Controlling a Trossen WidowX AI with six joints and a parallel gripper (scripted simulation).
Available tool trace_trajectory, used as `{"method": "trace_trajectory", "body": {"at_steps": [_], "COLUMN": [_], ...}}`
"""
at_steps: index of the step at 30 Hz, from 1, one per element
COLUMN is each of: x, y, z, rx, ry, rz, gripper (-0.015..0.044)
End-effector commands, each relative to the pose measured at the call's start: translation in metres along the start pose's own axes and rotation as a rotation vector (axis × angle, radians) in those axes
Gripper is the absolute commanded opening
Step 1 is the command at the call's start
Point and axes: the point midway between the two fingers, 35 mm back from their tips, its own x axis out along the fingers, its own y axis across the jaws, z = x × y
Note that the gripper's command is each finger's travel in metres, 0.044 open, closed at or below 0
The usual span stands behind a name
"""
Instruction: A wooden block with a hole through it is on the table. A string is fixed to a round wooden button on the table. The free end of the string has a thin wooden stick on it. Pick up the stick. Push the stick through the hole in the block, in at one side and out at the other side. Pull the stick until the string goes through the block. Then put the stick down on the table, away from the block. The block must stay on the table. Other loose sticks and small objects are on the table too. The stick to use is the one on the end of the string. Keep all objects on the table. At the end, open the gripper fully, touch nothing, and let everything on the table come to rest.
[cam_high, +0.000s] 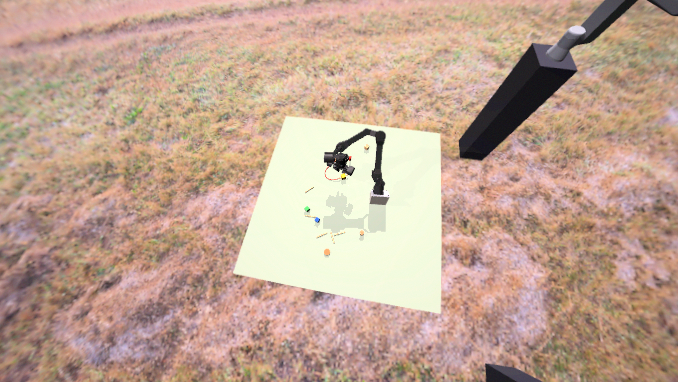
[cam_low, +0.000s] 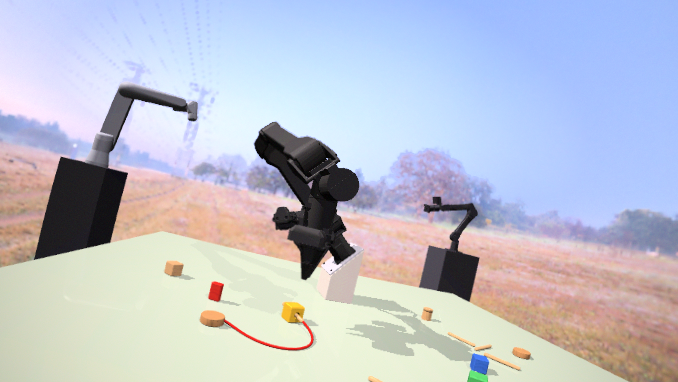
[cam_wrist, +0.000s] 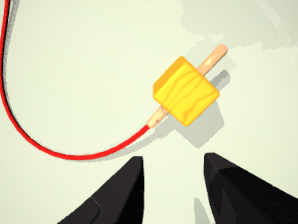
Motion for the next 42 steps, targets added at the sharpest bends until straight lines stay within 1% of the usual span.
{"method": "trace_trajectory", "body": {"at_steps": [1, 35, 42], "x": [0.0, -0.001, -0.001], "y": [-0.014, -0.032, -0.032], "z": [0.013, 0.031, 0.031], "rx": [-0.835, -2.372, -2.402], "ry": [-0.004, 0.009, 0.009], "rz": [-0.012, -0.023, -0.024], "gripper": [0.0122, 0.0122, 0.0122]}}
